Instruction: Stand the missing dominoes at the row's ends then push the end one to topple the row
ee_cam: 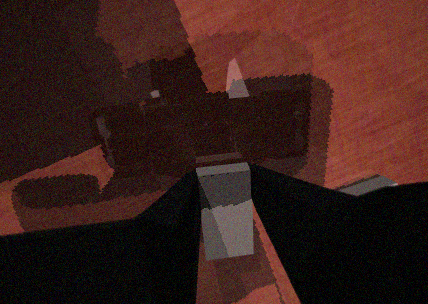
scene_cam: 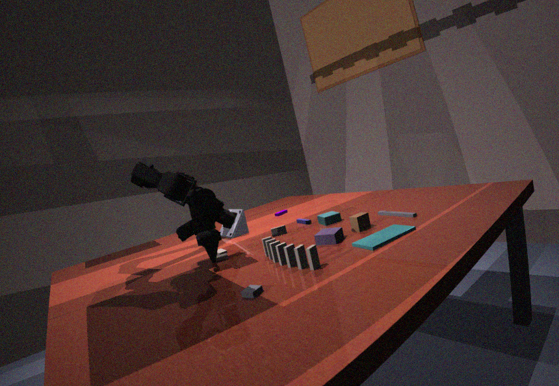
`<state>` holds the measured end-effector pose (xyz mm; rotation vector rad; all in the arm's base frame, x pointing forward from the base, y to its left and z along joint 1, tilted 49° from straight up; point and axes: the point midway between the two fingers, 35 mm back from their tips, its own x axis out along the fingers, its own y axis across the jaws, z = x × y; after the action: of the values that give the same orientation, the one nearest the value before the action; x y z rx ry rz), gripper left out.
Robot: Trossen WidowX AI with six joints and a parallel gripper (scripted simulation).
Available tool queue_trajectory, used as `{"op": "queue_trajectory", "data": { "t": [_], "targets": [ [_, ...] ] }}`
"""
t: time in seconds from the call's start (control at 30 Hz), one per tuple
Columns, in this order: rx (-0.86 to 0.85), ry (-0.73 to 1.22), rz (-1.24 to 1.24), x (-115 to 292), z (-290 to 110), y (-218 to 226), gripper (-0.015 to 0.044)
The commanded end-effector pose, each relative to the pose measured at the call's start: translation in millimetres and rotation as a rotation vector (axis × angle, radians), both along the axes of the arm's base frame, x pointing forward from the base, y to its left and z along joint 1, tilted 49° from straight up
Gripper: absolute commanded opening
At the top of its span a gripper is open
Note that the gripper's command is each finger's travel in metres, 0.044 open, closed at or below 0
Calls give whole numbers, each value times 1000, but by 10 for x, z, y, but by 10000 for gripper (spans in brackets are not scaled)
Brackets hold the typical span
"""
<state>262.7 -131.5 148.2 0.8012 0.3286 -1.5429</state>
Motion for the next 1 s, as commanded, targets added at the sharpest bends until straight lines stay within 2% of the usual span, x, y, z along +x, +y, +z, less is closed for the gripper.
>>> {"op": "queue_trajectory", "data": {
  "t": [0.0, 0.17, 0.4, 0.97],
  "targets": [
    [-2, -10, 3, -10, 221, 190, 107],
    [0, -8, 3, -61, 630, 563, 107],
    [-3, 35, 40, -35, 655, 576, 107],
    [-83, 1160, 1017, 670, 822, 491, 107]
  ]
}}
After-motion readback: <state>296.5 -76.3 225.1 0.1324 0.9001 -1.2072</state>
